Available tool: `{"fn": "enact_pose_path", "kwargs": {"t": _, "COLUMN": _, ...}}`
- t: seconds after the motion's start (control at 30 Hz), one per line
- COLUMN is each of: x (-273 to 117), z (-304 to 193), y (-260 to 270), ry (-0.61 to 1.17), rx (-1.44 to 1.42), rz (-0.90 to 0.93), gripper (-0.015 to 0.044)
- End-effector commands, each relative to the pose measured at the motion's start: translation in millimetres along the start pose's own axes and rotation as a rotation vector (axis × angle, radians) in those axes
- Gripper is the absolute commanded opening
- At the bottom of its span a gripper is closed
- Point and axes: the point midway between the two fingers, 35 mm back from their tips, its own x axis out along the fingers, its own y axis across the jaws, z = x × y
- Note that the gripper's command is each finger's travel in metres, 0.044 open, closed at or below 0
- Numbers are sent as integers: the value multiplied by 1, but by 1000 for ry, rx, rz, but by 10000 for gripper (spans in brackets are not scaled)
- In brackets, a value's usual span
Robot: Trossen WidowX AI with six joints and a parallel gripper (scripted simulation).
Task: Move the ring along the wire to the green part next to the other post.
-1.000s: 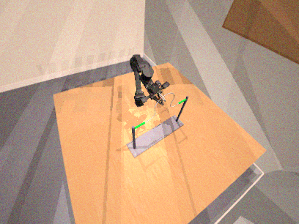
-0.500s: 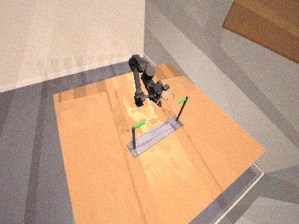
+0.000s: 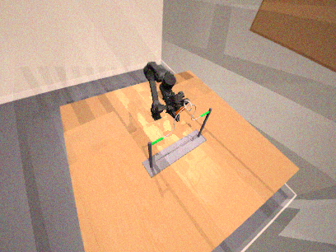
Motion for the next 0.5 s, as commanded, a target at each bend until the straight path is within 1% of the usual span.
{"fn": "enact_pose_path", "kwargs": {"t": 0.0, "x": 1, "z": -1, "y": -4, "ry": -7, "rx": -63, "rz": -36, "gripper": -150}}
{"fn": "enact_pose_path", "kwargs": {"t": 0.47, "x": 1, "z": 1, "y": -14, "ry": -31, "rx": -248, "rz": -144, "gripper": -150}}
